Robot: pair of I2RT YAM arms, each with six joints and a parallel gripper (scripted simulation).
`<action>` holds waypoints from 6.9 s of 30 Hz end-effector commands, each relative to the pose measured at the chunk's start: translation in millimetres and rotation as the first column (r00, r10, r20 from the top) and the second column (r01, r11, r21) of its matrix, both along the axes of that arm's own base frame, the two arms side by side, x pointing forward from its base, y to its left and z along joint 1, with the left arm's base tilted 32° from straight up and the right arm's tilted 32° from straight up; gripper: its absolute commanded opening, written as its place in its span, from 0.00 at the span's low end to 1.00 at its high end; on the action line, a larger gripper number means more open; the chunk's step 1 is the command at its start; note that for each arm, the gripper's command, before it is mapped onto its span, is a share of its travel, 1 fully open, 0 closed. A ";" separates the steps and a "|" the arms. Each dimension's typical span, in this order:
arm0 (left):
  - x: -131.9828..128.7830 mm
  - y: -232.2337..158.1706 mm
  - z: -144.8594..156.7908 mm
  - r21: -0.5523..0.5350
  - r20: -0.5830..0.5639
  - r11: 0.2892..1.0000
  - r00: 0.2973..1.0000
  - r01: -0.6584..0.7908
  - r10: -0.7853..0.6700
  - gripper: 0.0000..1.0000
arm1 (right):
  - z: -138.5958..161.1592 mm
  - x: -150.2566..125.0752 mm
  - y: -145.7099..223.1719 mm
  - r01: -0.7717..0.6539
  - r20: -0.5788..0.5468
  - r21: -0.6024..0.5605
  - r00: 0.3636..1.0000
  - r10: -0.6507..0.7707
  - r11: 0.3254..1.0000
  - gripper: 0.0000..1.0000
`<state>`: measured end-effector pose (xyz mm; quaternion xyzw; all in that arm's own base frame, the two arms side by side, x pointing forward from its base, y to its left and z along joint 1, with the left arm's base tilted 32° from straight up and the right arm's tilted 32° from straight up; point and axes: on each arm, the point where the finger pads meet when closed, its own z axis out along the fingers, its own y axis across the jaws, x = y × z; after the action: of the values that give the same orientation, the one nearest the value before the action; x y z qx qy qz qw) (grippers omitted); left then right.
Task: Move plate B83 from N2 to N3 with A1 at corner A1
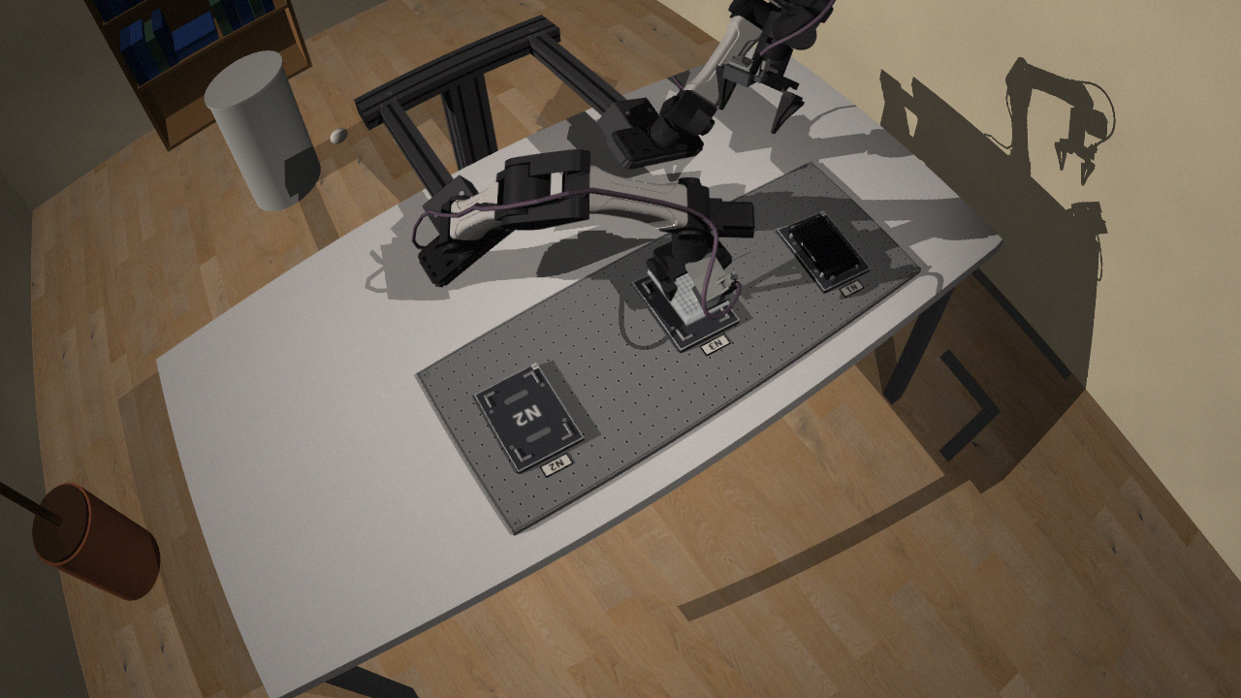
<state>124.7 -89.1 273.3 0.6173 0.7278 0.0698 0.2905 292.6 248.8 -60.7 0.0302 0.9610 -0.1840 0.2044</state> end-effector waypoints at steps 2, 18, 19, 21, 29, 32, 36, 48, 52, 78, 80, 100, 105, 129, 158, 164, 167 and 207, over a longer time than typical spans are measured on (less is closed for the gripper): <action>-0.1 -2.1 4.7 -0.008 -0.003 1.000 1.000 0.012 -0.012 1.00 | -16.3 5.4 -9.3 0.020 -0.017 -0.012 1.000 -0.021 1.000 0.80; -1.2 -1.8 2.2 -0.004 -0.006 1.000 1.000 0.017 -0.017 1.00 | -9.8 8.6 -6.2 0.012 0.004 0.008 1.000 -0.012 1.000 0.80; -1.2 -1.8 2.2 -0.004 -0.006 1.000 1.000 0.017 -0.017 1.00 | -10.3 8.8 -6.5 0.010 0.005 0.009 1.000 -0.010 1.000 0.80; -1.2 -1.8 2.2 -0.004 -0.006 1.000 1.000 0.017 -0.017 1.00 | -19.9 6.9 -10.7 0.008 -0.008 -0.007 1.000 -0.008 1.000 0.80; -1.2 -1.8 2.2 -0.004 -0.006 1.000 1.000 0.017 -0.017 1.00 | -31.4 12.2 -15.7 0.006 -0.008 -0.013 1.000 -0.006 1.000 0.80; -1.2 -1.8 2.2 -0.004 -0.006 1.000 1.000 0.017 -0.017 1.00 | -38.3 15.2 -19.7 0.008 -0.011 -0.021 1.000 -0.008 1.000 0.80; -1.2 -1.8 2.2 -0.004 -0.006 1.000 1.000 0.017 -0.017 1.00 | -46.3 16.4 -24.7 0.013 -0.024 -0.026 1.000 -0.013 1.000 0.80; -1.2 -1.8 2.2 -0.004 -0.006 1.000 1.000 0.017 -0.017 1.00 | -34.7 13.8 -8.6 0.019 -0.034 -0.038 0.999 -0.020 0.999 0.80; -1.2 -1.8 2.2 -0.004 -0.006 1.000 1.000 0.017 -0.017 1.00 | -34.6 13.9 -8.7 0.018 -0.033 -0.038 0.999 -0.020 0.999 0.80; -1.2 -1.8 2.2 -0.004 -0.006 1.000 1.000 0.017 -0.017 1.00 | -11.0 10.9 4.3 0.012 -0.015 -0.008 1.000 -0.012 1.000 0.80; -1.2 -1.8 2.2 -0.004 -0.006 1.000 1.000 0.017 -0.017 1.00 | -11.1 11.8 5.4 0.010 -0.012 -0.004 1.000 -0.010 1.000 0.80; -1.2 -1.8 2.2 -0.004 -0.006 1.000 1.000 0.017 -0.017 1.00 | -12.1 2.4 1.6 -0.003 -0.006 0.013 1.000 0.003 1.000 0.80; -1.2 -1.8 2.2 -0.004 -0.006 1.000 1.000 0.017 -0.017 1.00 | -12.2 2.4 1.6 -0.003 -0.006 0.013 1.000 0.003 1.000 0.80; -1.2 -1.8 2.2 -0.004 -0.006 1.000 1.000 0.017 -0.017 1.00 | -33.6 18.9 -13.7 0.007 0.002 -0.003 1.000 -0.007 1.000 0.80; -1.2 -1.8 2.2 -0.004 -0.006 1.000 1.000 0.017 -0.017 1.00 | -25.7 12.5 -0.3 0.000 -0.015 -0.018 1.000 -0.001 1.000 0.80; -1.2 -1.8 2.2 -0.004 -0.006 1.000 1.000 0.017 -0.017 1.00 | -24.0 9.9 1.3 -0.004 -0.017 -0.021 1.000 0.004 1.000 0.80; -1.2 -1.8 2.2 -0.004 -0.006 1.000 1.000 0.017 -0.017 1.00 | -19.6 7.9 3.1 -0.004 -0.017 -0.021 1.000 0.004 1.000 0.80; -1.2 -1.8 2.2 -0.004 -0.006 1.000 1.000 0.017 -0.017 1.00 | -16.6 5.9 -3.0 0.003 -0.001 0.001 1.000 -0.003 1.000 0.80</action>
<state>123.8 -90.0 273.0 0.6222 0.7243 0.0672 0.2894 299.6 241.5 -81.1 0.0325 0.9609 -0.1908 0.1981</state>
